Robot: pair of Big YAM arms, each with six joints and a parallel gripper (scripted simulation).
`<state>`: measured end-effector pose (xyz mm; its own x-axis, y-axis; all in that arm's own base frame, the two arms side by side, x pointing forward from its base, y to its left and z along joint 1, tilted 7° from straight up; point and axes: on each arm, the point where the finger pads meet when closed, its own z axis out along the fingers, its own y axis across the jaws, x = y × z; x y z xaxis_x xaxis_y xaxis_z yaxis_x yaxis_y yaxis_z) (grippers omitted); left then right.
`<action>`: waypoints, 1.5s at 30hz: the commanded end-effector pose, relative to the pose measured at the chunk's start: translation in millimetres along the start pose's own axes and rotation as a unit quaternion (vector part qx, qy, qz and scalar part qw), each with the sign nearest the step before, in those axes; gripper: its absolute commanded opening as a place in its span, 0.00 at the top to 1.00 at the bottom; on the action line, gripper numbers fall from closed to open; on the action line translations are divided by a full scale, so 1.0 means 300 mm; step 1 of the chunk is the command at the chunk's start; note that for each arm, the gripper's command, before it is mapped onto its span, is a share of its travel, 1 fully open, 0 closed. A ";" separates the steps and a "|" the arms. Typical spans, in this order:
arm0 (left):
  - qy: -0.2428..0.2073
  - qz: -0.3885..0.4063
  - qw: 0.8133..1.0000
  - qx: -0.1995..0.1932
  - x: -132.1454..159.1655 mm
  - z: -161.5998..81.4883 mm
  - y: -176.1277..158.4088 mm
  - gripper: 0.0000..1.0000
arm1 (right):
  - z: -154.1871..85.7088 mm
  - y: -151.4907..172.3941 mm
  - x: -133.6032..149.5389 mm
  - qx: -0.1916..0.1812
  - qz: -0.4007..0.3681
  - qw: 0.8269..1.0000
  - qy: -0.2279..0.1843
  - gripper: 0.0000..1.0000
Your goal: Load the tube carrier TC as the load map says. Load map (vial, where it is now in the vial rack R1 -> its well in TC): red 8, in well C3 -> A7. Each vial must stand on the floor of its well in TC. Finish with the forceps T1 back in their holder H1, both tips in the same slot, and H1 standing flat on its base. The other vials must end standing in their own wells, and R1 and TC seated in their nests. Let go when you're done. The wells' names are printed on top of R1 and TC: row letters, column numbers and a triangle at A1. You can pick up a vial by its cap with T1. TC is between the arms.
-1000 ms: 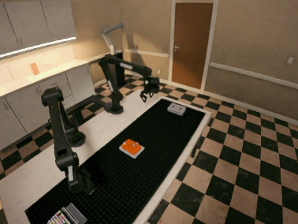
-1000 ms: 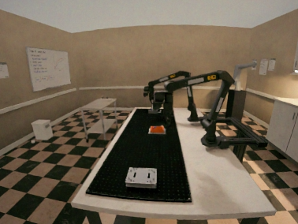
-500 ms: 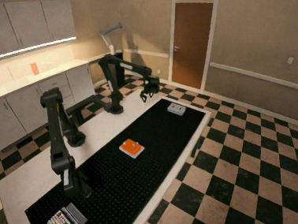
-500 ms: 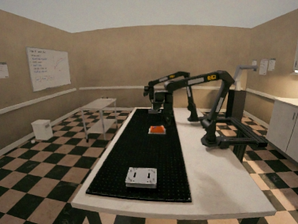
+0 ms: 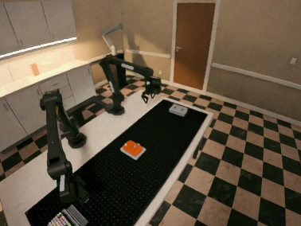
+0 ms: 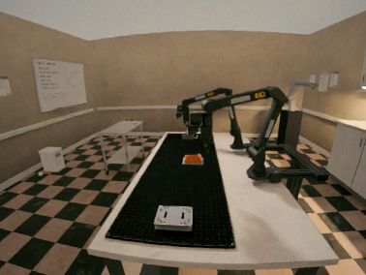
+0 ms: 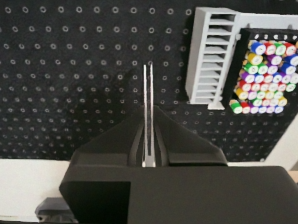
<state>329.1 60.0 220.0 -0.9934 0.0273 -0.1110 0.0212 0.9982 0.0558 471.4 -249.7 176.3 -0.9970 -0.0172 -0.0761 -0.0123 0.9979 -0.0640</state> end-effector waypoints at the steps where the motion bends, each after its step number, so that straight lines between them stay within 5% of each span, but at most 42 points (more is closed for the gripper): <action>1: -0.016 0.005 1.000 -0.003 -0.066 -0.057 0.016 0.00 | -0.039 -0.059 -0.042 0.005 -0.002 1.000 -0.012 0.93; 45: -0.016 0.005 1.000 -0.003 -0.066 -0.057 0.016 0.00 | -0.040 -0.274 -0.047 0.006 -0.002 1.000 -0.011 0.93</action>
<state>329.1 60.0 220.0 -0.9934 0.0273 -0.1110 0.0212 0.9982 0.0558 475.9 -314.3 181.3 -0.9970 -0.0185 -0.0751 -0.0138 0.9979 -0.0625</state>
